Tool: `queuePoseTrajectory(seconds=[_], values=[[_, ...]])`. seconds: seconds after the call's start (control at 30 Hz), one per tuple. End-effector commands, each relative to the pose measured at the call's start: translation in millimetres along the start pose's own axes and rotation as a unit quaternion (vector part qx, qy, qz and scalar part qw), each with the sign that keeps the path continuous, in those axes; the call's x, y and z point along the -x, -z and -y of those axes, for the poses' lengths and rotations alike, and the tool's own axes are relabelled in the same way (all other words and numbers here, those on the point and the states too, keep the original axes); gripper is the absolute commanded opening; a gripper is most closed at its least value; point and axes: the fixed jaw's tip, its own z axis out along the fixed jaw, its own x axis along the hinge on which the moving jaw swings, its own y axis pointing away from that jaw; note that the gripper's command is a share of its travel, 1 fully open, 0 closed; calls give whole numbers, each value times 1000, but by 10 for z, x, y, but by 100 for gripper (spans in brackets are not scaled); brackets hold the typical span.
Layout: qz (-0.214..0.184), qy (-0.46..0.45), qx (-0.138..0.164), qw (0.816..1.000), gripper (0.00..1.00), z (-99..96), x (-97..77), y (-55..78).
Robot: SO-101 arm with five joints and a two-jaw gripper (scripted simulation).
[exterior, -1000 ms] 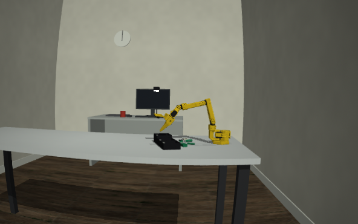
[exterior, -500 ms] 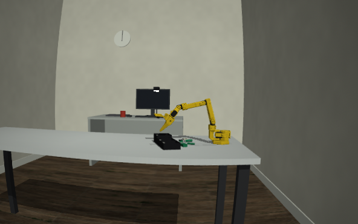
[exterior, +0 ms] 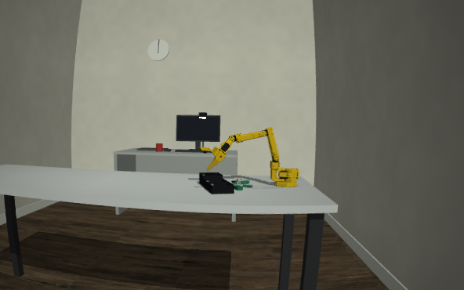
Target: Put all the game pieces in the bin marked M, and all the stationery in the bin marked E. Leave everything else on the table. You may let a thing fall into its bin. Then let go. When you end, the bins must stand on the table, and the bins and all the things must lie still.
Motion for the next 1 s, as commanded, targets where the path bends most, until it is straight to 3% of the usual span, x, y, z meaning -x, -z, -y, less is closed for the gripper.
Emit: queuePoseTrajectory(seconds=[0.0,0.37,0.63,0.97], values=[[32,9,-7,999,100,16,153,68],[31,8,-5,999,100,0,156,66],[18,-2,16,1000,100,-154,182,55],[-28,-30,68,997,100,-628,215,60]])
